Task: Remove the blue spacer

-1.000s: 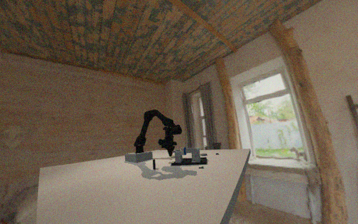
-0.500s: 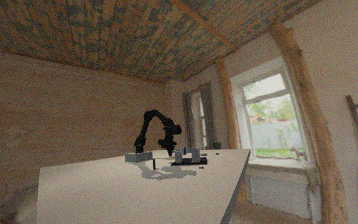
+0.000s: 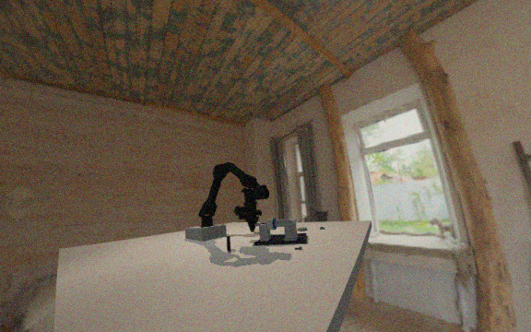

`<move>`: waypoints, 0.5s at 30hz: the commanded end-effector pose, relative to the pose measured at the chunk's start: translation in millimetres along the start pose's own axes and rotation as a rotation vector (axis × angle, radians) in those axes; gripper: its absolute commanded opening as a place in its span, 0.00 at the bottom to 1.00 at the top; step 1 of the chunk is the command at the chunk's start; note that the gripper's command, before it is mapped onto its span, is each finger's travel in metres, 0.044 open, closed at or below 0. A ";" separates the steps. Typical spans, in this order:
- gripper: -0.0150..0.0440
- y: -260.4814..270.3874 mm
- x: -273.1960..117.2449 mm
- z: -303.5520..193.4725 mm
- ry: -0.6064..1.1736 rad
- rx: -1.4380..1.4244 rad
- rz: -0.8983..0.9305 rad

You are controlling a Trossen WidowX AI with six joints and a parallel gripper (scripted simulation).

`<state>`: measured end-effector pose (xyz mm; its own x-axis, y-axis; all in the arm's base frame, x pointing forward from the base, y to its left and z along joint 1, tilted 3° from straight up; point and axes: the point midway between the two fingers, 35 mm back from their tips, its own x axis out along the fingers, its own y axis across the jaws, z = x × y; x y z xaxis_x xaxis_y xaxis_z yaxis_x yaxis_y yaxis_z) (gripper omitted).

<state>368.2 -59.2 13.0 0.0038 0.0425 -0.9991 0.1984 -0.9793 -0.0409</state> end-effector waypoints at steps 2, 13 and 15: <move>0.25 0.5 0.3 2.1 -0.004 -0.002 0.002; 0.25 0.5 0.4 3.1 -0.004 -0.002 0.002; 0.25 0.5 0.4 3.3 -0.004 -0.002 0.002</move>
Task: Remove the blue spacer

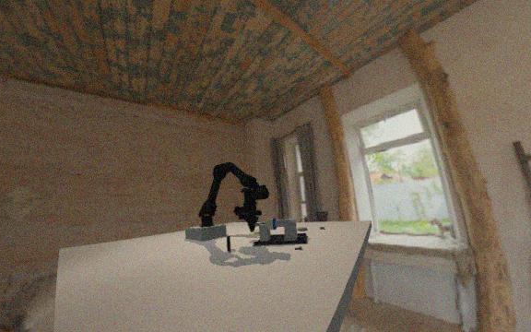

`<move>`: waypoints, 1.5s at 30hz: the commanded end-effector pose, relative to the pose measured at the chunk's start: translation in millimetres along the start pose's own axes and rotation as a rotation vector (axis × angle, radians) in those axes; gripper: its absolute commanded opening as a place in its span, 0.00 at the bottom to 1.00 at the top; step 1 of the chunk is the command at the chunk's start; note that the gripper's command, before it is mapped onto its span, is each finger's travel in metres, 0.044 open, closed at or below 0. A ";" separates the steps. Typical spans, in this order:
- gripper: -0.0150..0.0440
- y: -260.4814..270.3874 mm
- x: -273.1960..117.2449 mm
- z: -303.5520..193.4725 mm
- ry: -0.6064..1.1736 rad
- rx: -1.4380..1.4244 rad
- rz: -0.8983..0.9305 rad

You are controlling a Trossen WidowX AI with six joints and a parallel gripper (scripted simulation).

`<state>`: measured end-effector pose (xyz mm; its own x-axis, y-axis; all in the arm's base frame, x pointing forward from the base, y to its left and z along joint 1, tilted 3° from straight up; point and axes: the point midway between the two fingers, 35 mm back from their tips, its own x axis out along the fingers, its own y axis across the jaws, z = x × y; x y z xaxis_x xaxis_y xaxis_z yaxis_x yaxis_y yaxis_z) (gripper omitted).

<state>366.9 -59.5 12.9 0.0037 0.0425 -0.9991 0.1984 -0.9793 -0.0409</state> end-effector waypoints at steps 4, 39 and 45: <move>0.25 0.5 0.3 2.3 -0.004 -0.002 0.002; 0.25 0.5 0.4 5.5 -0.005 -0.002 0.002; 0.25 0.5 0.4 6.1 -0.005 -0.002 0.002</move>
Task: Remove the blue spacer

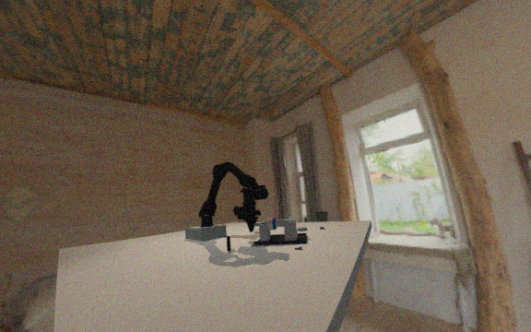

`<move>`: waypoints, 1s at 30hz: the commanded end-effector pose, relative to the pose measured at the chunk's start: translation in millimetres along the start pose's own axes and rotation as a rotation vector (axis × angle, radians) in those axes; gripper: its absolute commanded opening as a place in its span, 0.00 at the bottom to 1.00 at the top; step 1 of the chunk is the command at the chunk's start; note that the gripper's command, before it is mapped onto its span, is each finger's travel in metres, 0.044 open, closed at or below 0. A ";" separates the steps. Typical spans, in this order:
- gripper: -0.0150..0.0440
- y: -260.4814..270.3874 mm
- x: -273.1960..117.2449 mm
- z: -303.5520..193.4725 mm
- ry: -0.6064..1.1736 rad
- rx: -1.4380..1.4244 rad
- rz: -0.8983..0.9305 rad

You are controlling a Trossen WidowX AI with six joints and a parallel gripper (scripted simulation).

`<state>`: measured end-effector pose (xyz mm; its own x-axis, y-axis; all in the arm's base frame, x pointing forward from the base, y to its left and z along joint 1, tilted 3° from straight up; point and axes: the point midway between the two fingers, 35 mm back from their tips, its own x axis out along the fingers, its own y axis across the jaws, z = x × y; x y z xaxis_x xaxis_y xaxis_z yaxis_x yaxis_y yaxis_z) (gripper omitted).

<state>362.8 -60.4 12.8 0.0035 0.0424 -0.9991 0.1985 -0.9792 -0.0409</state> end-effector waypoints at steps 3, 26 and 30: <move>0.25 0.5 0.3 2.2 -0.004 -0.001 0.002; 0.25 0.5 0.4 4.4 -0.005 -0.001 0.002; 0.25 0.5 0.4 4.7 -0.005 -0.001 0.002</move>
